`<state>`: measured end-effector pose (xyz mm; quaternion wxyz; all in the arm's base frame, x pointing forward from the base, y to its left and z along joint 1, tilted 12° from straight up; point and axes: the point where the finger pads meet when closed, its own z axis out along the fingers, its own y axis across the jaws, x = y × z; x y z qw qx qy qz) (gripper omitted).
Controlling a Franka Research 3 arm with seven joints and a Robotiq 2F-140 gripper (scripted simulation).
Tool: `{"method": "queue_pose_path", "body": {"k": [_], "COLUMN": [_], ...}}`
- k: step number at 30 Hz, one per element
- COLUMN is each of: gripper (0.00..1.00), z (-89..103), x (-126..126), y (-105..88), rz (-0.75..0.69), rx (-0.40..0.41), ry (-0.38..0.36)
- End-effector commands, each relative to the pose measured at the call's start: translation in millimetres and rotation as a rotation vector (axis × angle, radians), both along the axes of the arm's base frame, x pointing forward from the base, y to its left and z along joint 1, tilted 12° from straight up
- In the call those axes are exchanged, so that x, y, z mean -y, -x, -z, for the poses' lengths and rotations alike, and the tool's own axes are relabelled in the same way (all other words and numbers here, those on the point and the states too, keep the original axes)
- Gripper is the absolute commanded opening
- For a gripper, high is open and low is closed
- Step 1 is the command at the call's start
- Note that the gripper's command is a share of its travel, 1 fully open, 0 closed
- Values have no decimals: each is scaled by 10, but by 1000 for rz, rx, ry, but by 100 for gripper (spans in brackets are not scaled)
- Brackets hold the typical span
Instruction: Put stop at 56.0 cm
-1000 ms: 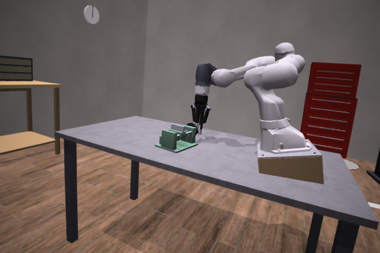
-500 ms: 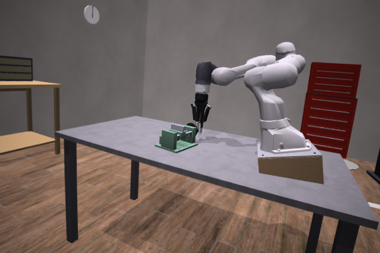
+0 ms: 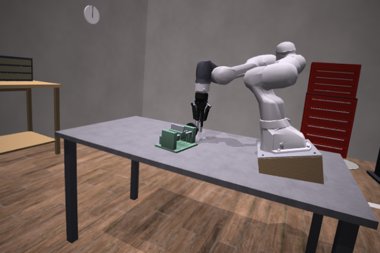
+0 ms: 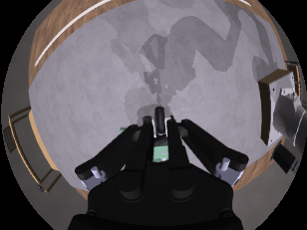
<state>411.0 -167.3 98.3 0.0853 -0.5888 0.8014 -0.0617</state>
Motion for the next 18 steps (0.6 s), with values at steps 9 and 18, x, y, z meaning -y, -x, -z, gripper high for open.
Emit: {"method": "queue_pose_path", "body": {"k": [9,18], "gripper": [4,4], "z": [-47,-56], "x": [-2,-1], "y": [-5,-6], "rz": [-2,-2], "rx": [2,2], "ry": [-3,-3]}}
